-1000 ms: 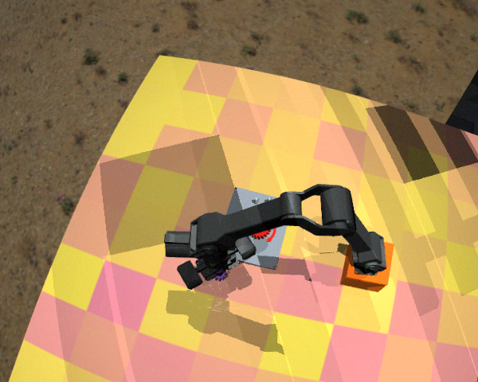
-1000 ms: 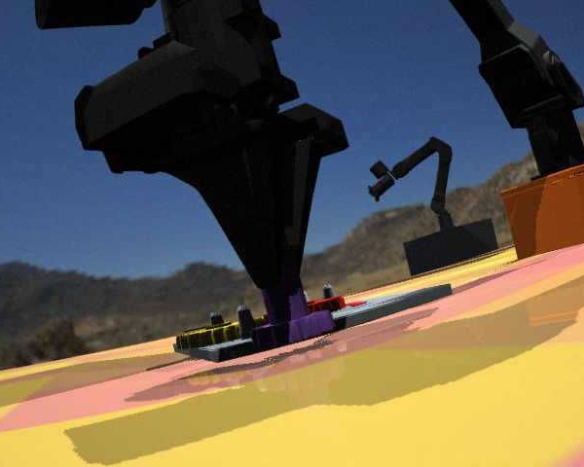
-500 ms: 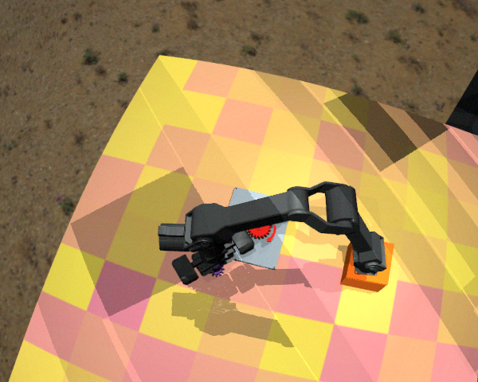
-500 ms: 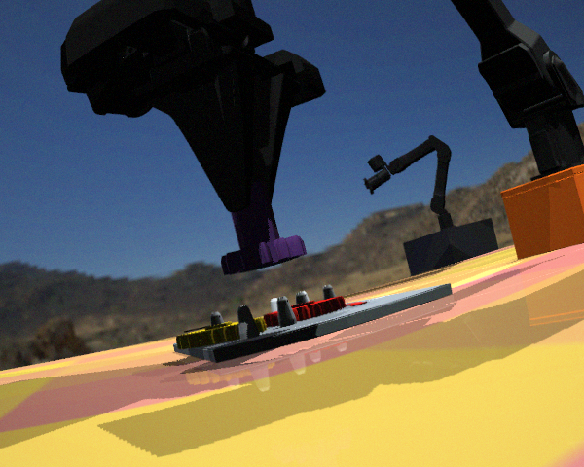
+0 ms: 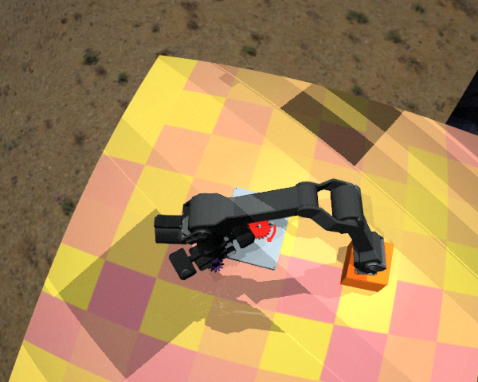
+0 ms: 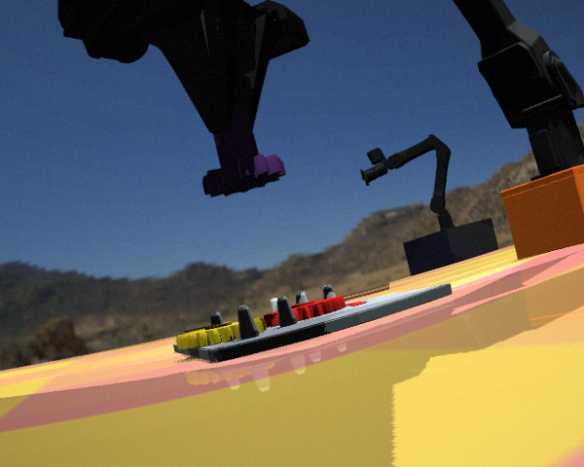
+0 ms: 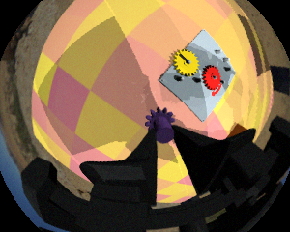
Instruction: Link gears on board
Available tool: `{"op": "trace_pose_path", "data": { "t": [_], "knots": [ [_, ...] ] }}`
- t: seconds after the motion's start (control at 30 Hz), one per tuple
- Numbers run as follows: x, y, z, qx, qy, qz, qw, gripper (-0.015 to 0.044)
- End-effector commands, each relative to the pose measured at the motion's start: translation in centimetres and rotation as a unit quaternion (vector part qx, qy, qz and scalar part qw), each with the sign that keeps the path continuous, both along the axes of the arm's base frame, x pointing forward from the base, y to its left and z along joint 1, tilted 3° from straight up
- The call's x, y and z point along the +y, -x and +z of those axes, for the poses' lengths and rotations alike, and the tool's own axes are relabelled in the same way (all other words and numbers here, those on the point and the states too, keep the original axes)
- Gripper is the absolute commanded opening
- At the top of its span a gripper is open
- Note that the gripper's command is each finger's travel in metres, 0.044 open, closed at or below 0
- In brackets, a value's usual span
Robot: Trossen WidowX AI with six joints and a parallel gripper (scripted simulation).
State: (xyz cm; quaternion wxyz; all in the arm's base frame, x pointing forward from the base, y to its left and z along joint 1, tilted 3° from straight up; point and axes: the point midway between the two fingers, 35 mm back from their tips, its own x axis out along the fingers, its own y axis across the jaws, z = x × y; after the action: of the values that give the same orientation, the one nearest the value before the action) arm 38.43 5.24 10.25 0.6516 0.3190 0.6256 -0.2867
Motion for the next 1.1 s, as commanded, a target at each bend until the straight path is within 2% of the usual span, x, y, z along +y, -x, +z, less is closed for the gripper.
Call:
{"op": "trace_pose_path", "data": {
  "t": [0.0, 0.5, 1.07],
  "knots": [
    [0.0, 0.0, 1.6, -0.009, -0.003, 0.001, 1.0, 0.0],
    [-0.2, 1.0, 5.5, -0.009, -0.003, 0.001, 1.0, 0.0],
    [-2.3, 1.3, 4.0, -0.009, -0.002, 0.001, 1.0, 0.0]
  ]
}}
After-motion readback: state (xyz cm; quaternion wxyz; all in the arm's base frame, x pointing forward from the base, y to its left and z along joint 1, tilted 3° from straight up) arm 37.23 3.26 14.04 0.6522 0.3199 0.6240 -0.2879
